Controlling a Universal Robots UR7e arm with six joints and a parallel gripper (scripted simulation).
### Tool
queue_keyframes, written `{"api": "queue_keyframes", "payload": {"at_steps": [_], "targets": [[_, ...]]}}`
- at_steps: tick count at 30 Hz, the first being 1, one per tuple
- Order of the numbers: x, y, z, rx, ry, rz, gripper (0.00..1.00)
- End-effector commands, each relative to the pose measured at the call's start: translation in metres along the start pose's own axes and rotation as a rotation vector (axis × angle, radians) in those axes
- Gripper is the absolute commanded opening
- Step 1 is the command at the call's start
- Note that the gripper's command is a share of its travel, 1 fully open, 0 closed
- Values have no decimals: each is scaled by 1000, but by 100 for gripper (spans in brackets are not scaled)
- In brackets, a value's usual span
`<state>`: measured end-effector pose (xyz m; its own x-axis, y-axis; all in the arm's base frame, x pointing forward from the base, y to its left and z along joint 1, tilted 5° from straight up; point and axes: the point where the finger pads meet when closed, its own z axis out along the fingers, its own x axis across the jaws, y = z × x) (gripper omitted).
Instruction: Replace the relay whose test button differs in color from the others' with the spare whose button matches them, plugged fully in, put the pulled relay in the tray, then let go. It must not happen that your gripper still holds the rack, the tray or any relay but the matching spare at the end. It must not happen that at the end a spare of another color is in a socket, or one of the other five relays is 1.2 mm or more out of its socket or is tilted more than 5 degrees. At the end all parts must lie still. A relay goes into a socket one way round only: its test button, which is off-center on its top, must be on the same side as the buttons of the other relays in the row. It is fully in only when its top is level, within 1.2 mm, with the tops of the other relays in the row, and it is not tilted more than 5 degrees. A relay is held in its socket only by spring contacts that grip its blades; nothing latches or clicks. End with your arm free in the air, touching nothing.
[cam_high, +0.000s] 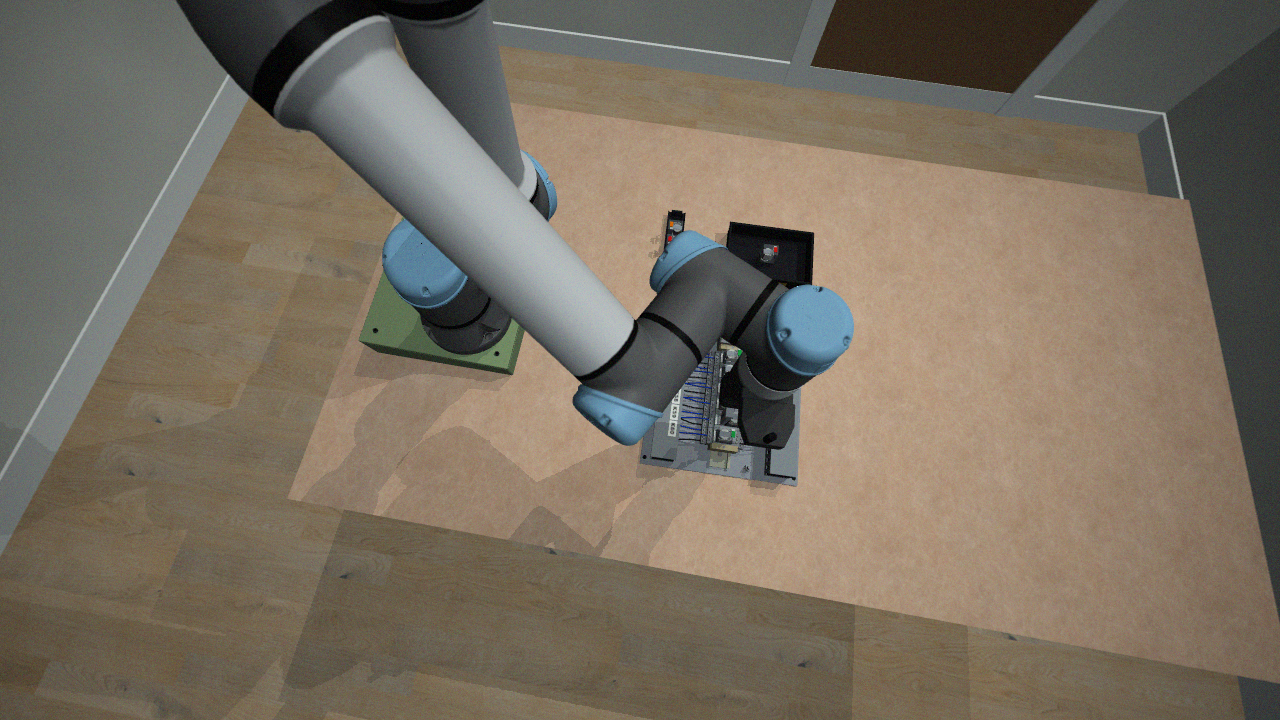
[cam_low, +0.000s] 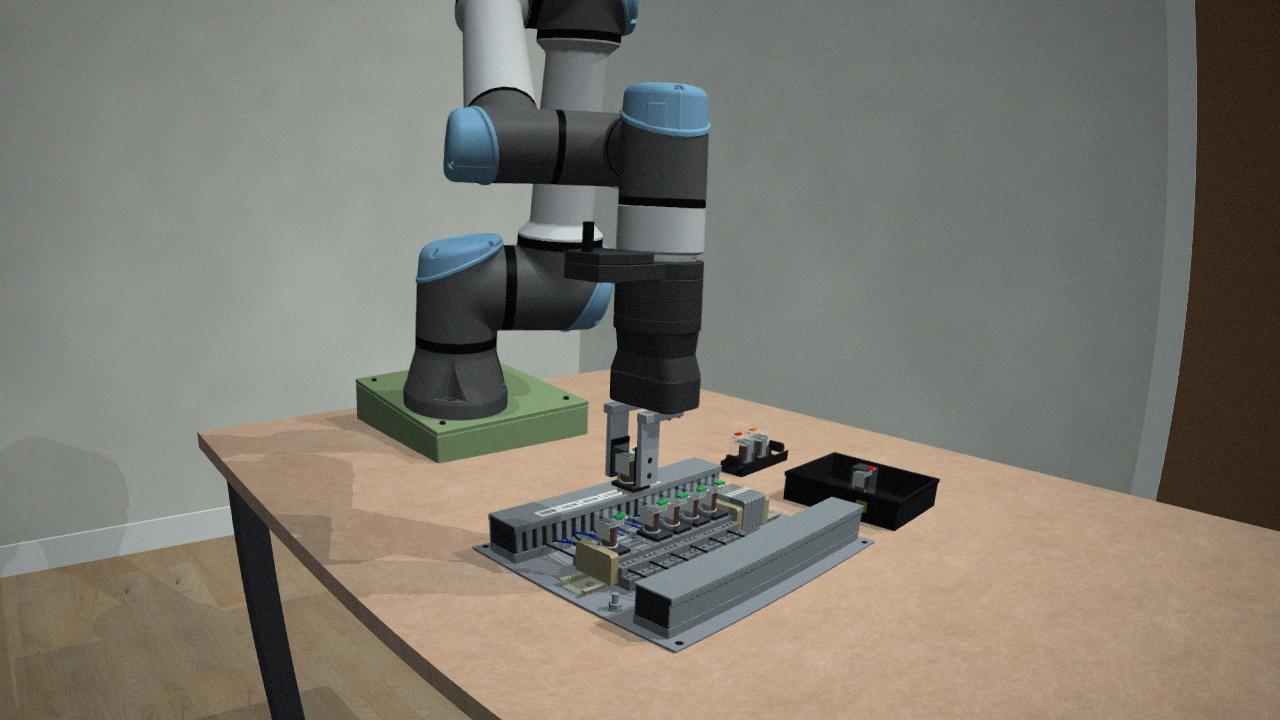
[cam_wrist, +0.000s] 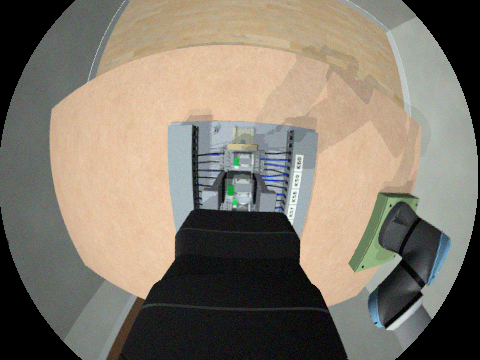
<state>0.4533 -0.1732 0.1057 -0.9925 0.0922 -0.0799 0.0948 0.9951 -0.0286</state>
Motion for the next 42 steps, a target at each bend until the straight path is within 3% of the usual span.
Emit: {"api": "queue_keyframes", "payload": {"at_steps": [1,35,42], "targets": [[0,0,-1,1,-1,0,0],[2,8,-1,1,-1,0,0],[2,8,11,1,-1,0,0]]}}
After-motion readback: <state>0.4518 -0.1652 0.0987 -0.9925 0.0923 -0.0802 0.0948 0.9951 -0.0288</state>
